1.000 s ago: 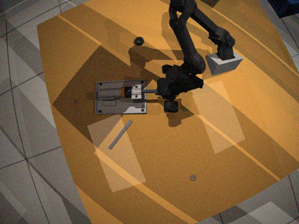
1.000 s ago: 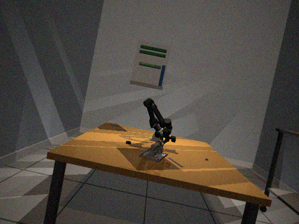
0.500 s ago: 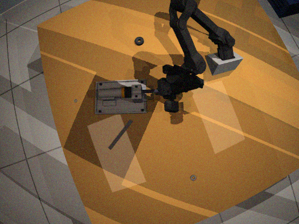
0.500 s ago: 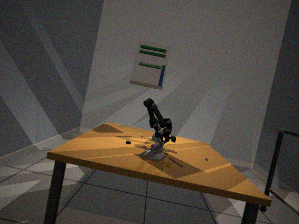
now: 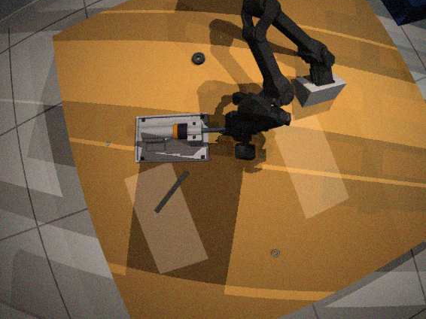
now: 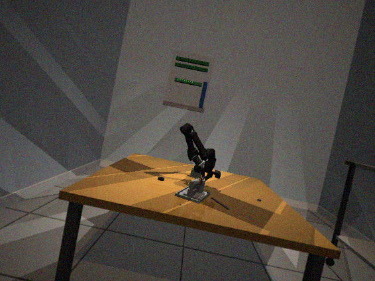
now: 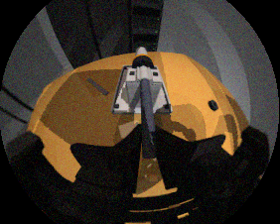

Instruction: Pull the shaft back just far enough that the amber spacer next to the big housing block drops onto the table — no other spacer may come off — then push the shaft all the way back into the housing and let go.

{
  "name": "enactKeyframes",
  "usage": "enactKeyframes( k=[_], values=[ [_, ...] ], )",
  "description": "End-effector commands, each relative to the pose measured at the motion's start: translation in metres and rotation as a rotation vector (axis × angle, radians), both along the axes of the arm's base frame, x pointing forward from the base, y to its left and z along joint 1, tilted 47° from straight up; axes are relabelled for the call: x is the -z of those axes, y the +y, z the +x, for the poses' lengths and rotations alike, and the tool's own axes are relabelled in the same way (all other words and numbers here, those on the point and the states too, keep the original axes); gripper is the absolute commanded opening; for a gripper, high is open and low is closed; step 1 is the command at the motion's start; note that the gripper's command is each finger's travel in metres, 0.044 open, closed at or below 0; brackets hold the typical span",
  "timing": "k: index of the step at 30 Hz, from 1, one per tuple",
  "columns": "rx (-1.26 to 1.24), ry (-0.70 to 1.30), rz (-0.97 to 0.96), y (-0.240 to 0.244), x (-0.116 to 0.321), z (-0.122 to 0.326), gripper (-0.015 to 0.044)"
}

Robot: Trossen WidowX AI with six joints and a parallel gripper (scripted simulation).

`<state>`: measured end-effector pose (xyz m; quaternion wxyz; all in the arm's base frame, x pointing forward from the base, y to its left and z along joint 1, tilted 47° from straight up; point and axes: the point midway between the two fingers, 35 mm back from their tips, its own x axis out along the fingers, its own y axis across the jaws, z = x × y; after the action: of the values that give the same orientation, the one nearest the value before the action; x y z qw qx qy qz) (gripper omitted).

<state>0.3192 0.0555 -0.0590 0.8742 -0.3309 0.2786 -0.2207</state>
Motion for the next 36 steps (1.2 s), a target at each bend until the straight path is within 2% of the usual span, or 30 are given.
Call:
enactKeyframes(
  k=[1, 36],
  values=[
    [0.003, -0.004, -0.001, 0.0001, -0.0003, -0.0012, 0.0000],
    [0.003, -0.003, -0.001, 0.0005, 0.0007, -0.0056, 0.0000]
  ],
)
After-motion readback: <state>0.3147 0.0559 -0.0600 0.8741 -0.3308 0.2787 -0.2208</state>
